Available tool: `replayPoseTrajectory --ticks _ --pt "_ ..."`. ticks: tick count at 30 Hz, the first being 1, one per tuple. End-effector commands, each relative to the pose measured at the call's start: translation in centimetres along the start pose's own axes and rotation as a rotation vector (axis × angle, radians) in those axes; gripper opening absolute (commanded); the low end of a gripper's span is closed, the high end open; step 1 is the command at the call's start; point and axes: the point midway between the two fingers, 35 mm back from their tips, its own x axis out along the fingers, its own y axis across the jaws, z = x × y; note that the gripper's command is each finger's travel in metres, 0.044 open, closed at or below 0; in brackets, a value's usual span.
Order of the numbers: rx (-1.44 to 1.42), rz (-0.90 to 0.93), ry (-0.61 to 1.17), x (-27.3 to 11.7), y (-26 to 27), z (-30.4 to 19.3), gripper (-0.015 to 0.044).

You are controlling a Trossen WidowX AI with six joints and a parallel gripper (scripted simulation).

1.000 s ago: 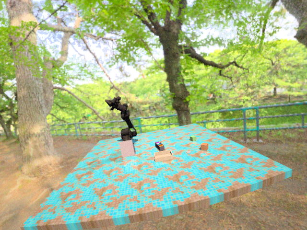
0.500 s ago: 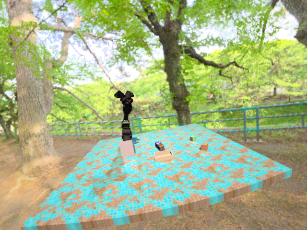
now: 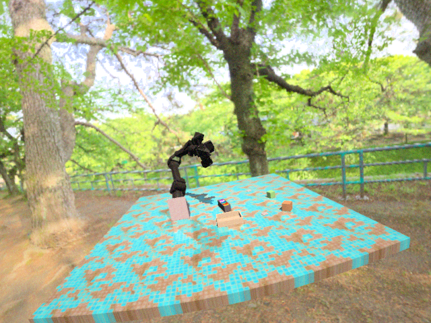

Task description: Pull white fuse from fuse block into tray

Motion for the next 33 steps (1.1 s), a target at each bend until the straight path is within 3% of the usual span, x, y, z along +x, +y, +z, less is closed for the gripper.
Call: replayPoseTrajectory --ticks 1,7,16,33 --pt "-0.048 0.335 0.014 1.5 7.2 1.5 0.0069" --pt "-0.084 0.764 0.095 0.7 16.7 2.0 0.0069" --pt "-0.053 1.331 0.362 -4.6 27.9 1.6 0.0069" --pt "-0.046 1.366 0.389 -5.0 29.0 1.2 0.0069"
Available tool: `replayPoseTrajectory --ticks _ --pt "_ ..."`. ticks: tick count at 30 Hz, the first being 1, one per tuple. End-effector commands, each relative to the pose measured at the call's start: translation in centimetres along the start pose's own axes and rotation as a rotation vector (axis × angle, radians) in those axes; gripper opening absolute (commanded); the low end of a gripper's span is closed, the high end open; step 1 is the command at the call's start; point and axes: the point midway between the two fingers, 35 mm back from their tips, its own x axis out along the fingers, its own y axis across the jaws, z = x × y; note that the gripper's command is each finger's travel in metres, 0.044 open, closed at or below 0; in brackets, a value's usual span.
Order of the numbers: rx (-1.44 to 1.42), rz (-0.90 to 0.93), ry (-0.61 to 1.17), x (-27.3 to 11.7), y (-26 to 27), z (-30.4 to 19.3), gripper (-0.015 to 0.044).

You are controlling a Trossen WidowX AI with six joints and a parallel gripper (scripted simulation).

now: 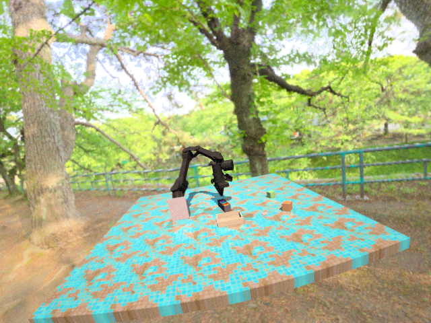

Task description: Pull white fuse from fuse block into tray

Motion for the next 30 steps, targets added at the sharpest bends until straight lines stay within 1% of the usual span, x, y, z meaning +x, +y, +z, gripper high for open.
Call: replayPoseTrajectory --ticks 1,30 --pt "0.004 0.008 -0.001 0.5 0.1 0.0 0.0069" --pt "0.004 0.009 -0.001 3.1 0.2 -0.1 0.0069"
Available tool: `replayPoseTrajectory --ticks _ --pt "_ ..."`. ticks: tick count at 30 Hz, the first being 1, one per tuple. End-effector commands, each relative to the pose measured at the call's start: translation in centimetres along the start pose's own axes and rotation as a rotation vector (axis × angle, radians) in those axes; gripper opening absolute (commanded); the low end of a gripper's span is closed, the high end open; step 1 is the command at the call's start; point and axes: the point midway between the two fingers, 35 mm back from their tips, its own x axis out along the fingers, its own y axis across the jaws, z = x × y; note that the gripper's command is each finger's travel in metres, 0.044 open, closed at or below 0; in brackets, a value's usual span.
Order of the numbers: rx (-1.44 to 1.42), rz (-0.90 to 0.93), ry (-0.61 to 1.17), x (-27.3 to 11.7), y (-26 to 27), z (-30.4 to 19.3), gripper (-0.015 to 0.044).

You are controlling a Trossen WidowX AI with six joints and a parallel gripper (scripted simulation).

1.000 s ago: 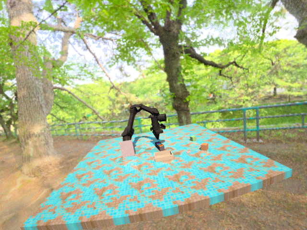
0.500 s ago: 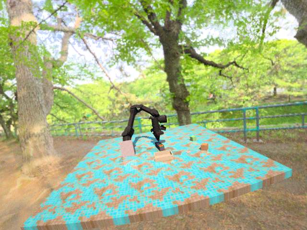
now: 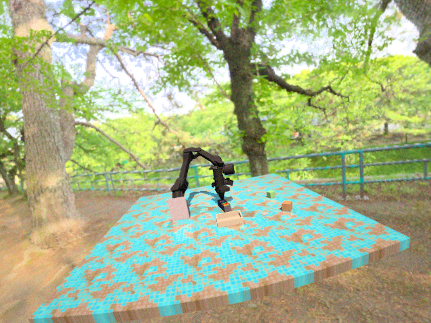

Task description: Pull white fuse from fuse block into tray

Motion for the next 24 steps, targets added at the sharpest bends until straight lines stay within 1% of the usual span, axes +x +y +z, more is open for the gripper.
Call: replayPoseTrajectory --ticks 1,24 --pt "0.008 0.008 0.002 0.4 0.1 -0.3 0.0069" --pt "0.008 0.009 0.002 1.4 0.1 -0.3 0.0069"
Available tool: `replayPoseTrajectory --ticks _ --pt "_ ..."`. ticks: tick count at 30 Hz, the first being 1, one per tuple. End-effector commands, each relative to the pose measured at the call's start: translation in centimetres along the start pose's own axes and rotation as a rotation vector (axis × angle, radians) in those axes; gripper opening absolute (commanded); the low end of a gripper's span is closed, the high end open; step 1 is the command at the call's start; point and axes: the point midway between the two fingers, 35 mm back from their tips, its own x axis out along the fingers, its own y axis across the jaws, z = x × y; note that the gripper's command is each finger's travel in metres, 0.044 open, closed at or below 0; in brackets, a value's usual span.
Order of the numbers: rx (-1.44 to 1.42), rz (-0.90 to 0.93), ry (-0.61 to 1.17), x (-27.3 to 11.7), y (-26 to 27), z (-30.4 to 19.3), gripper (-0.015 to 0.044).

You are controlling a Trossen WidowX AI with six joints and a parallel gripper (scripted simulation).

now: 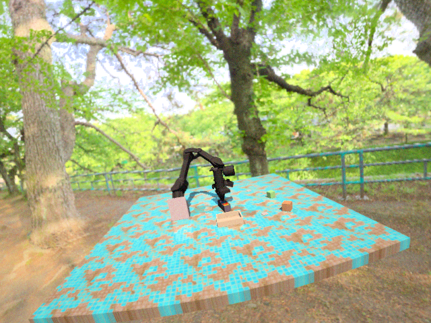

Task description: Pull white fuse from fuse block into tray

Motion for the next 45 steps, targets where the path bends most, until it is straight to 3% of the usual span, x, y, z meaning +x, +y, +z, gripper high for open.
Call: replayPoseTrajectory --ticks 1,13,24,45 --pt "0.008 0.009 0.003 0.42 0.08 -0.26 0.0069" --pt "0.008 0.009 0.003 0.42 0.08 -0.26 0.0069" --pt "0.003 0.002 0.004 0.31 0.04 -0.18 0.0000" --pt "0.004 0.002 0.004 -0.52 -0.02 -0.15 0.0000"
